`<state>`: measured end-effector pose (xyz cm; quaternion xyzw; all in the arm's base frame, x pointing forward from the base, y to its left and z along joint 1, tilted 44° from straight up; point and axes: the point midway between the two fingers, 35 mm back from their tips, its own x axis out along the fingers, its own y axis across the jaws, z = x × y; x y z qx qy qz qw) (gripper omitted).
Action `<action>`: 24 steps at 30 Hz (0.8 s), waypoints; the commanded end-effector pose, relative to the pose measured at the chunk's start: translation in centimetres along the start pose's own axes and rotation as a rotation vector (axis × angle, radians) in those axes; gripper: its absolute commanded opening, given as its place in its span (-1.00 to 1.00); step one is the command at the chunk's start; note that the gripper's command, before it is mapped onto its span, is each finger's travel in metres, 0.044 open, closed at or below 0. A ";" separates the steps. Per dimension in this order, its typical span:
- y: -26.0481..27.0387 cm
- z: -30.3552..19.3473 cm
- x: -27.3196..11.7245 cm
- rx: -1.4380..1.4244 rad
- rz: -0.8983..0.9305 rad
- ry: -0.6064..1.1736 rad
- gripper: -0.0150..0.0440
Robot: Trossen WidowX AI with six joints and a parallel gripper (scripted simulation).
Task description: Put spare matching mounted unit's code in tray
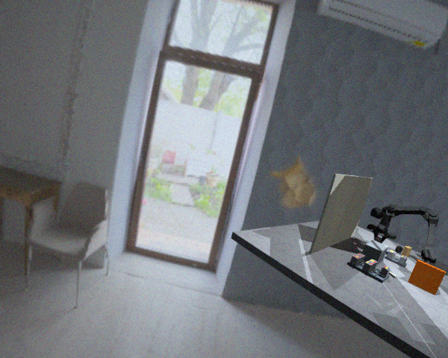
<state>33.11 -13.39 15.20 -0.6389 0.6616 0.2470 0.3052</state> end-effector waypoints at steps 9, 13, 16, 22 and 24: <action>0.1 0.0 0.9 -0.006 0.000 -0.001 -0.49; 0.2 0.0 1.2 -0.006 0.000 0.000 -0.49; 0.2 0.0 1.4 -0.006 0.000 0.000 -0.49; 0.3 0.0 1.9 -0.006 0.000 0.001 -0.49; 0.3 0.0 2.1 -0.006 0.000 0.001 -0.49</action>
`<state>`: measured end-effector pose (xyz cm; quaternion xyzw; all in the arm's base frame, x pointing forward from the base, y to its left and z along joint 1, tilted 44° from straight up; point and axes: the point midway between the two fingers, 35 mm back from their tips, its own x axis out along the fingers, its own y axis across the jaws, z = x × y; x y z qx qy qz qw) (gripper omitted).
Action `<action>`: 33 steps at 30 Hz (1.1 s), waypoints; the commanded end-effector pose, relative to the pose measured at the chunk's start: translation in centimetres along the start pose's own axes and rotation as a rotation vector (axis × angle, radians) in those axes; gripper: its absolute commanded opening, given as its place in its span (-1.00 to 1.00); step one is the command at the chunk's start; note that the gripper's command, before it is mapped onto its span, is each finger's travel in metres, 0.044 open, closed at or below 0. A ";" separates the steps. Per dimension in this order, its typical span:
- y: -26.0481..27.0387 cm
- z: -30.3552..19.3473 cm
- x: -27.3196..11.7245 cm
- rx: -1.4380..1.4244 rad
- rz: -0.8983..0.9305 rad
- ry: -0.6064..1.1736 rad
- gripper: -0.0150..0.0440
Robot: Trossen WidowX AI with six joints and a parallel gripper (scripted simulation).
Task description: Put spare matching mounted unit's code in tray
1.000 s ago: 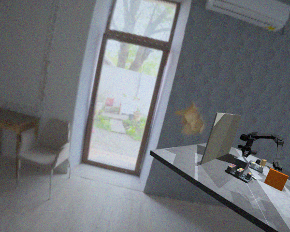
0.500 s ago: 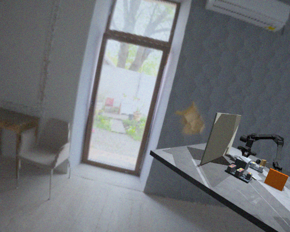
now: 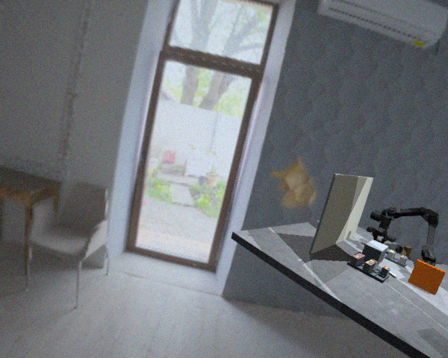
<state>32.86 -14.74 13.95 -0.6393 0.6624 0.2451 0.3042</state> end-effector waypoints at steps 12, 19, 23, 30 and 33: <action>0.2 0.0 1.1 -0.006 0.000 -0.001 -0.49; 0.2 -0.1 1.2 0.001 0.000 0.004 -0.22; 0.2 -0.1 1.2 0.001 0.000 0.004 0.13; 0.2 -0.1 1.2 0.001 0.000 0.004 0.75; 0.2 -0.1 1.0 0.001 0.000 0.003 1.00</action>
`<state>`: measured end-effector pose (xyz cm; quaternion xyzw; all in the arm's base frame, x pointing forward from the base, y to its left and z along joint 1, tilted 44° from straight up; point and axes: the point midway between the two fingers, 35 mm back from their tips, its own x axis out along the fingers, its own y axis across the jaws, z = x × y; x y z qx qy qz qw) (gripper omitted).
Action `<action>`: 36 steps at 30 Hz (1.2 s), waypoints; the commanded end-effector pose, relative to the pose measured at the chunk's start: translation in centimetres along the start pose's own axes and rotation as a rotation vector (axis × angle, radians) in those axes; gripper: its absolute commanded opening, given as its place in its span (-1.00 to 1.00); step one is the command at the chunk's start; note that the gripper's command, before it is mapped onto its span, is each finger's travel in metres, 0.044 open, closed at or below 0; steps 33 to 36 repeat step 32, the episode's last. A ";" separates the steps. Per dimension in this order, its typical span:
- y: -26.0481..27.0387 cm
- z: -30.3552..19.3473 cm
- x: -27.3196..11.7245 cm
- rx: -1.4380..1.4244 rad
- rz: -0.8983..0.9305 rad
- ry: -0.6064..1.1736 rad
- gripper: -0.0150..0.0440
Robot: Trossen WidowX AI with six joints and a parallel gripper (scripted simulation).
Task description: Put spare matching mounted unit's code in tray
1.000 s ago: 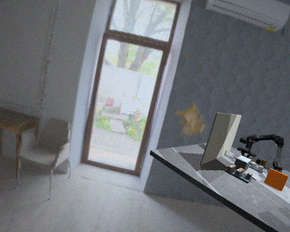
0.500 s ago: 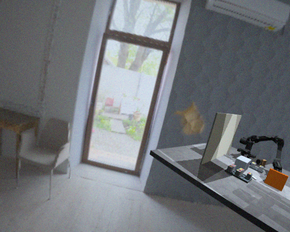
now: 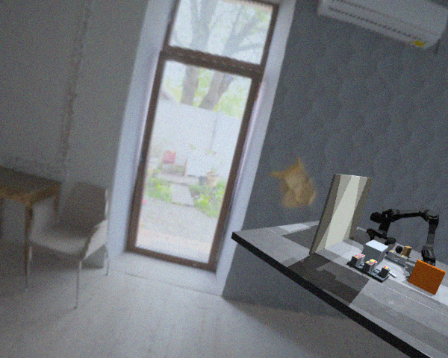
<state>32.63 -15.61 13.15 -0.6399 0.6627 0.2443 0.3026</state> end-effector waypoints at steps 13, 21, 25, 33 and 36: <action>-0.3 0.3 -10.5 -0.010 -0.024 -0.014 1.00; -0.3 0.3 -10.5 -0.010 -0.024 -0.014 1.00; -0.3 0.3 -10.5 -0.010 -0.024 -0.014 1.00; -0.3 0.3 -10.5 -0.010 -0.024 -0.014 1.00; -0.3 0.3 -10.5 -0.010 -0.024 -0.014 1.00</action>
